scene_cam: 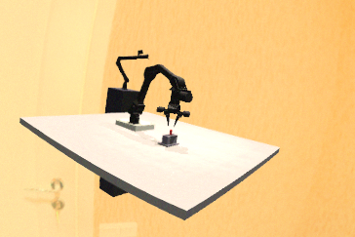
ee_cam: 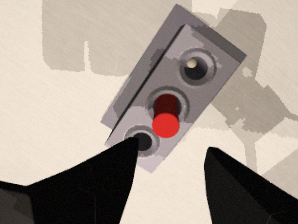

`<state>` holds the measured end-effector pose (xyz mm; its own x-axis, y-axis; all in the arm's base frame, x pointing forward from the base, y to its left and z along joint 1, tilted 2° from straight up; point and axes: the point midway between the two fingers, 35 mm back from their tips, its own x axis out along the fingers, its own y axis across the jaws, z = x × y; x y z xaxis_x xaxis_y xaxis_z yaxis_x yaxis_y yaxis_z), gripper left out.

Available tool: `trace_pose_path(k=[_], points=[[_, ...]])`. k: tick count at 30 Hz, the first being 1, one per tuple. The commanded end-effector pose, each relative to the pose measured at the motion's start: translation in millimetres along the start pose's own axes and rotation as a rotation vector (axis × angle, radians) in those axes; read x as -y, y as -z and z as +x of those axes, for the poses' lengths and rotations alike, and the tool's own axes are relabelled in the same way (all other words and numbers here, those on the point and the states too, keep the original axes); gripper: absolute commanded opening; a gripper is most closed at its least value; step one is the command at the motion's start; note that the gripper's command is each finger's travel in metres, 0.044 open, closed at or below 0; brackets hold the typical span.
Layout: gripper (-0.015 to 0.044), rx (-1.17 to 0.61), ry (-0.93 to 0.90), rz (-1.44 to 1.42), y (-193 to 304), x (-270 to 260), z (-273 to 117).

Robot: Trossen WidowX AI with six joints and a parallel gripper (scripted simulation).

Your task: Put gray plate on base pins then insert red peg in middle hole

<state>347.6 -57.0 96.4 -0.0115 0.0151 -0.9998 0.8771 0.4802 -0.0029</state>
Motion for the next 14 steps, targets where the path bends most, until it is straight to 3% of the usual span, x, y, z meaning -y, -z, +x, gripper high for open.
trace_pose_path(k=[1, 14], points=[[0.0150, 0.006, -0.002, 0.003, 0.1, 0.0, -3.7], [0.0150, 0.005, -0.002, 0.003, 3.4, 1.5, -11.4]])
